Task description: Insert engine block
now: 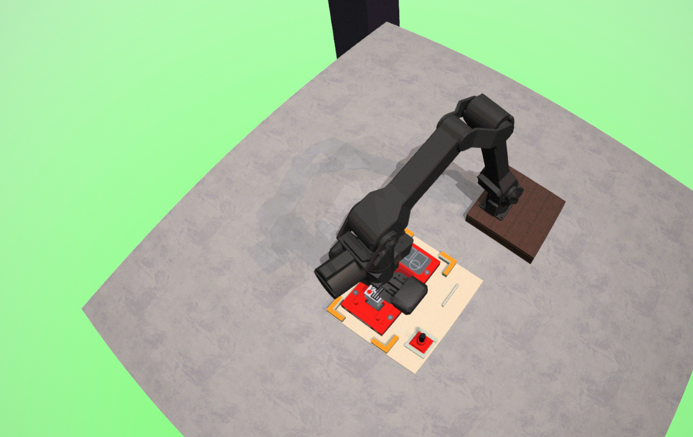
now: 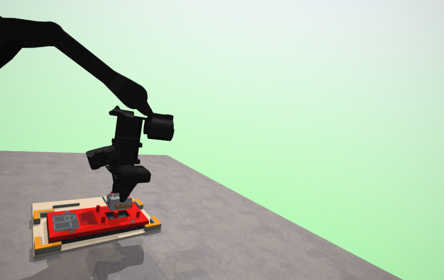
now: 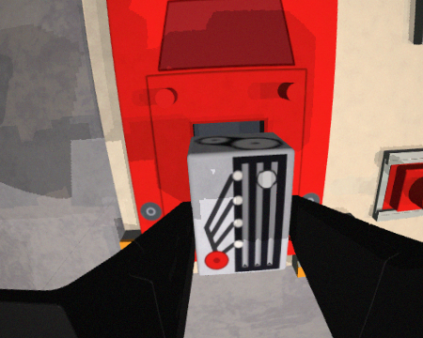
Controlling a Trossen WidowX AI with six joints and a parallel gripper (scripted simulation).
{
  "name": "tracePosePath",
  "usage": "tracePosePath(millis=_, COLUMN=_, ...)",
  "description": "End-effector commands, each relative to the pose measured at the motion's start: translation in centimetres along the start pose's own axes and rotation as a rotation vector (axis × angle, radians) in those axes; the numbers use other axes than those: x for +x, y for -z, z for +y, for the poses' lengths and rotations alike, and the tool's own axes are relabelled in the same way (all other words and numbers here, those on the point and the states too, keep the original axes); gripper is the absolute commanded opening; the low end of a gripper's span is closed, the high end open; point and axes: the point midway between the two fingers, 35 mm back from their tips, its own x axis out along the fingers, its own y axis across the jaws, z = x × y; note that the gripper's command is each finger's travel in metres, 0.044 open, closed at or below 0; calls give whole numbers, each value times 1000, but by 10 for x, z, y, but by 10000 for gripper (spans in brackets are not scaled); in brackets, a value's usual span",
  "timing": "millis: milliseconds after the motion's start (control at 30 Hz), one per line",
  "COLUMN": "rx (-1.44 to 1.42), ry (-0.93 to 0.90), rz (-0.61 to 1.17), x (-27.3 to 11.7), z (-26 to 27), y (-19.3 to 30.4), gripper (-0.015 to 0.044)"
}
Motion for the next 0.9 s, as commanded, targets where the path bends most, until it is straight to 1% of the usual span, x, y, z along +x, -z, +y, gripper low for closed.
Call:
tracePosePath(millis=0, rx=-17, ry=6, rz=-5, x=3, z=-1, y=-1, gripper=158)
tracePosePath(millis=867, rx=6, ry=6, rz=-5, x=6, z=-1, y=-1, gripper=158)
